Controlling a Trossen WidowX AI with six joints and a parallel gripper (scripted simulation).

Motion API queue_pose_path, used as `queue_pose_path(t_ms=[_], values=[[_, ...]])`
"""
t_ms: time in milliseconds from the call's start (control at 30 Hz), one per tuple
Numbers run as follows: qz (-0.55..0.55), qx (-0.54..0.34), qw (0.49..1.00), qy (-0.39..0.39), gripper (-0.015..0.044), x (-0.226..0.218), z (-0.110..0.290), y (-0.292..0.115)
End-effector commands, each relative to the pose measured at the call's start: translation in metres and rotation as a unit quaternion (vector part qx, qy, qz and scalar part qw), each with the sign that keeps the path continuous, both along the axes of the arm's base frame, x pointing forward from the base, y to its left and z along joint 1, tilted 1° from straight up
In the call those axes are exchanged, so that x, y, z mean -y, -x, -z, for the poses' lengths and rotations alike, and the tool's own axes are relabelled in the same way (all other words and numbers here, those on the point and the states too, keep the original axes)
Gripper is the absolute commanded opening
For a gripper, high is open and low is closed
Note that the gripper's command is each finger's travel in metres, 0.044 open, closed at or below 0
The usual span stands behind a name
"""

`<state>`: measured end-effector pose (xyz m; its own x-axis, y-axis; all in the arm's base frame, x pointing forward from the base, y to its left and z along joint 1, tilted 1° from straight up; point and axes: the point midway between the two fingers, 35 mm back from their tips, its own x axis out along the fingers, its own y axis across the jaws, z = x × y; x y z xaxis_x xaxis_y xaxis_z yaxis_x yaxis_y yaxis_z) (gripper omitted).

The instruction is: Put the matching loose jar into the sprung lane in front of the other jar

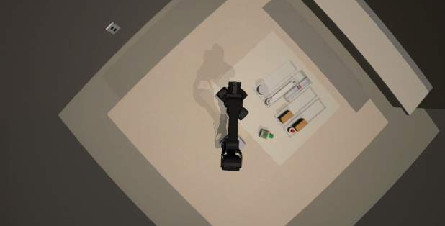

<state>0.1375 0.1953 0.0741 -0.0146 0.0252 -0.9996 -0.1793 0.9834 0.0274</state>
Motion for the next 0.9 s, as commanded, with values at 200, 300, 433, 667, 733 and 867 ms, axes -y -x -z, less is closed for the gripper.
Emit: queue_pose_path(t_ms=[200,300,433,667,733,867], values=[[0.002,0.003,1.000,-0.002,0.0000,0.002,-0.043,0.002],[0.012,0.001,1.000,-0.001,0.0000,0.005,-0.041,-0.003],[0.037,-0.005,0.999,0.002,0.0000,0.013,-0.034,-0.017],[0.046,-0.004,0.999,0.000,0.0000,0.025,-0.026,-0.042],[0.047,-0.002,0.999,-0.002,0.0000,0.029,-0.023,-0.050],[0.049,0.001,0.999,-0.004,0.0000,0.039,-0.018,-0.066]])
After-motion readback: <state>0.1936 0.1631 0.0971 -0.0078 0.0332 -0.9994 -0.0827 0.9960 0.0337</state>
